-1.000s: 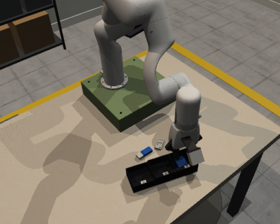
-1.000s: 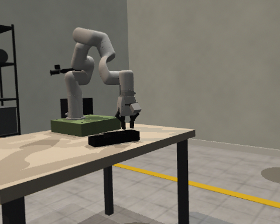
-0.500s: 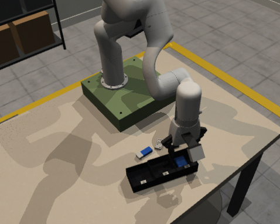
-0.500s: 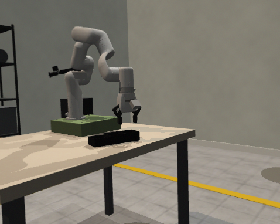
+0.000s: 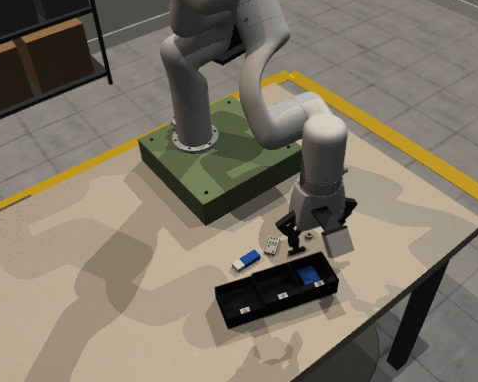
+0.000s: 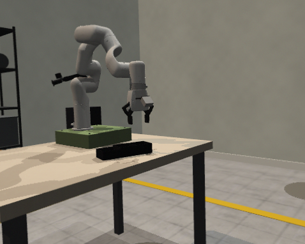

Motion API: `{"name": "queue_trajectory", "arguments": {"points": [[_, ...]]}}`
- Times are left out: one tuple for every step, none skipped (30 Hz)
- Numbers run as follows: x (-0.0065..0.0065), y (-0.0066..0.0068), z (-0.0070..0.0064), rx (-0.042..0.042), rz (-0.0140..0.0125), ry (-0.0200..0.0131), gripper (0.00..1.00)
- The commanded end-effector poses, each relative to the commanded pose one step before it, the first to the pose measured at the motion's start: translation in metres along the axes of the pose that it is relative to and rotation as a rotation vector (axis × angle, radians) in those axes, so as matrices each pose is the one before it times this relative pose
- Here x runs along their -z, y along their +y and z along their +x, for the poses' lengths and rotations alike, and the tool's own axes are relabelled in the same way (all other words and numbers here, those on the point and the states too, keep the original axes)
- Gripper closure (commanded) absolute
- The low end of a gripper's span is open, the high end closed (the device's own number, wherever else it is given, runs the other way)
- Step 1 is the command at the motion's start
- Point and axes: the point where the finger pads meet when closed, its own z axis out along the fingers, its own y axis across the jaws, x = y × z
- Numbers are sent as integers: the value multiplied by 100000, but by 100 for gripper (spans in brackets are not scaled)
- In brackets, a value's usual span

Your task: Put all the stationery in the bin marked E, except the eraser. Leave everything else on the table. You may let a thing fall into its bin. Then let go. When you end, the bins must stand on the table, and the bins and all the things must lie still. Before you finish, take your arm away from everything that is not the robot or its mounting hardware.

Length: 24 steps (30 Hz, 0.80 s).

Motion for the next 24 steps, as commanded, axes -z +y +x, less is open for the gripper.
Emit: {"name": "queue_trajectory", "arguments": {"points": [[1547, -24, 51, 10, 42, 177, 0], [401, 0, 0, 0, 0, 1, 0], [401, 0, 0, 0, 0, 1, 0], [401, 0, 0, 0, 0, 1, 0], [401, 0, 0, 0, 0, 1, 0], [401, 0, 1, 0, 0, 1, 0], [401, 0, 1, 0, 0, 1, 0], [401, 0, 1, 0, 0, 1, 0], [401, 0, 1, 0, 0, 1, 0], [401, 0, 1, 0, 0, 1, 0], [401, 0, 1, 0, 0, 1, 0], [401, 0, 1, 0, 0, 1, 0], [401, 0, 1, 0, 0, 0, 0], [401, 0, 1, 0, 0, 0, 0], [0, 0, 0, 0, 0, 0, 0], [0, 0, 0, 0, 0, 0, 0], [389, -1, 3, 0, 0, 0, 0], [0, 0, 1, 0, 0, 0, 0], [0, 0, 0, 0, 0, 0, 0], [0, 0, 0, 0, 0, 0, 0], [0, 0, 0, 0, 0, 0, 0], [-7, 1, -2, 0, 1, 3, 0], [2, 0, 1, 0, 0, -1, 0], [1, 0, 0, 0, 0, -1, 0]]}}
